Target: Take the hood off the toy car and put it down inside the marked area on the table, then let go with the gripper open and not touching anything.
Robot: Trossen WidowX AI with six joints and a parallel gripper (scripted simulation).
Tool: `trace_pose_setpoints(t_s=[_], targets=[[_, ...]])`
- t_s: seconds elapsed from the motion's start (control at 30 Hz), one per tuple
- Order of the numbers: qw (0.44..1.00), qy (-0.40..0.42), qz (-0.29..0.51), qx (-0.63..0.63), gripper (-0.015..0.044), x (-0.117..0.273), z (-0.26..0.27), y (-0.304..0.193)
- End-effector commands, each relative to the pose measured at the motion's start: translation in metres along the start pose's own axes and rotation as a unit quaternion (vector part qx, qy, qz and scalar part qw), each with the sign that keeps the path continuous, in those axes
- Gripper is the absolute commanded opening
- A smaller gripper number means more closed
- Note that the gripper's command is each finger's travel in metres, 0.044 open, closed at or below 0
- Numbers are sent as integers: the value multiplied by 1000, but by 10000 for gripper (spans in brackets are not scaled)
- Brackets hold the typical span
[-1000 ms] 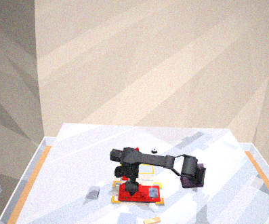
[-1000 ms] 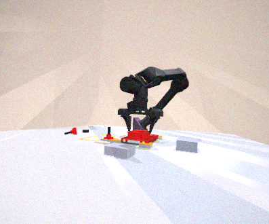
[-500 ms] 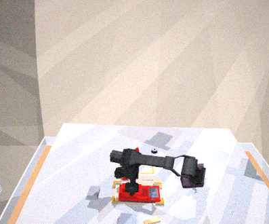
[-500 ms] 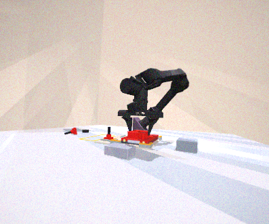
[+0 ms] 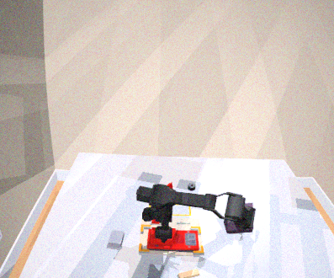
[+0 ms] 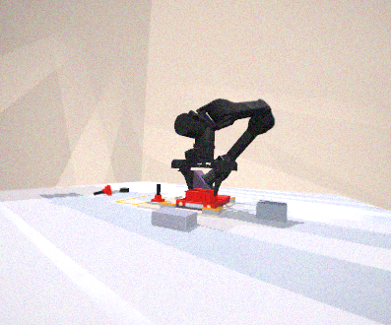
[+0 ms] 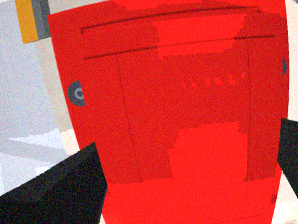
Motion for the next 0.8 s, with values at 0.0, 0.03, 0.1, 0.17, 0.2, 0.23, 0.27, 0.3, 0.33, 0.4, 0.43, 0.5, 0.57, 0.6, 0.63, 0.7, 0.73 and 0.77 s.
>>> trace_pose_setpoints(t_s=[0.0,0.03,0.1,0.17,0.2,0.23,0.27,0.3,0.33,0.4,0.43,0.5,0.57,0.6,0.63,0.7,0.73,0.77], targets=[[1000,0,-1,1,91,3,0,0],[1000,0,-1,1,65,3,0,0],[1000,0,-1,1,12,5,0,0],[1000,0,-1,1,0,6,0,0],[1000,0,-1,1,0,7,-1,0],[1000,0,-1,1,0,7,-1,0],[1000,0,-1,1,0,8,-1,0],[1000,0,-1,1,0,9,-1,0],[1000,0,-1,1,0,9,-1,0],[1000,-1,-1,1,0,11,-1,0],[1000,-1,-1,1,0,11,-1,0],[1000,-1,-1,1,0,13,-1,0],[1000,-1,-1,1,0,14,-1,0],[1000,-1,-1,1,0,15,-1,0],[1000,-1,-1,1,0,15,-1,0],[1000,-1,-1,1,0,17,-1,0],[1000,-1,-1,1,0,17,-1,0],[1000,-1,-1,1,0,18,-1,0]])
Point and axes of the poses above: the point midway between the two fingers, 35 mm back from their tips, its own x axis back along the fingers, its own z axis across the jaws, y = z × x, the point moved 2 cm from there along x, back along the fingers, and after that the axes turned 9 degrees about -x, right-handed, at the moved point
